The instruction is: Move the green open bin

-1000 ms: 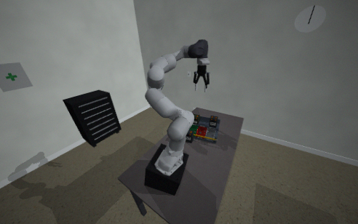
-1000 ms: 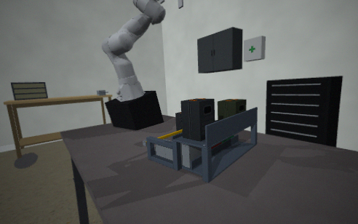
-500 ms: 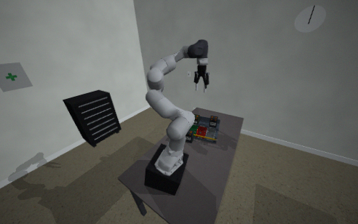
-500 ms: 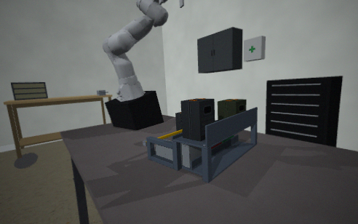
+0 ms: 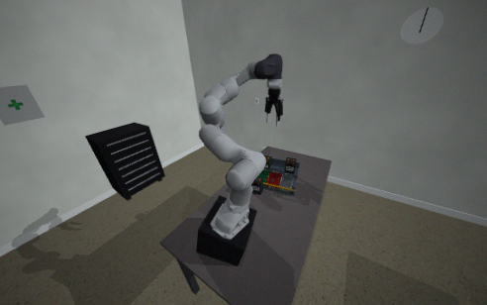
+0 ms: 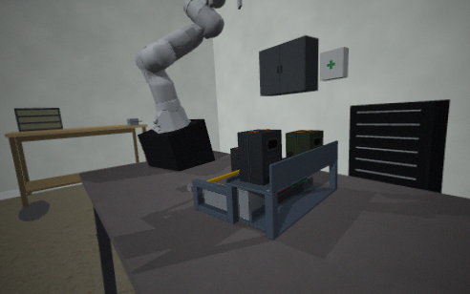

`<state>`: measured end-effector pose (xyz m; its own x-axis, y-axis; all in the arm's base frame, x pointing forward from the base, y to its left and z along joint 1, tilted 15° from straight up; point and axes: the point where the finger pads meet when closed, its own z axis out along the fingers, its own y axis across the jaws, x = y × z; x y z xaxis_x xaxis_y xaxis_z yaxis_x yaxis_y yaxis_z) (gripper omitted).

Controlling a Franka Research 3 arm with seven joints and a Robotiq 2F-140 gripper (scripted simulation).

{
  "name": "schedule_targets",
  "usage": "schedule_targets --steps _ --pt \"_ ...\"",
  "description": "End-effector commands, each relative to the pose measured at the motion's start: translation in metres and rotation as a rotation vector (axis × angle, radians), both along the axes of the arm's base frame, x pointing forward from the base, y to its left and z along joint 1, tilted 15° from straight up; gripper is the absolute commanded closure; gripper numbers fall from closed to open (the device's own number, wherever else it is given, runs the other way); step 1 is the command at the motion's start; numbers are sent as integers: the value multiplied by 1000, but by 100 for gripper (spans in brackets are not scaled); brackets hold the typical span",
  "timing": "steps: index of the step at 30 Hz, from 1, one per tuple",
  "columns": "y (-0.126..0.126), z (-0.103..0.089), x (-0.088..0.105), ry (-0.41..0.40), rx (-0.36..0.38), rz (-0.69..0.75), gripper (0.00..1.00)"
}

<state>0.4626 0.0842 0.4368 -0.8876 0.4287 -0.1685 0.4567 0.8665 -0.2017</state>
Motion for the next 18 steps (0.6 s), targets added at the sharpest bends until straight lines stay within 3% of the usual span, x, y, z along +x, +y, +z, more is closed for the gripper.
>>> schedule_targets --steps 1,6,18 --pt "2 0 -1 -10 10 -51 43" --pt "3 0 -1 -65 18 -256 43" --pt "3 0 -1 -65 18 -256 43"
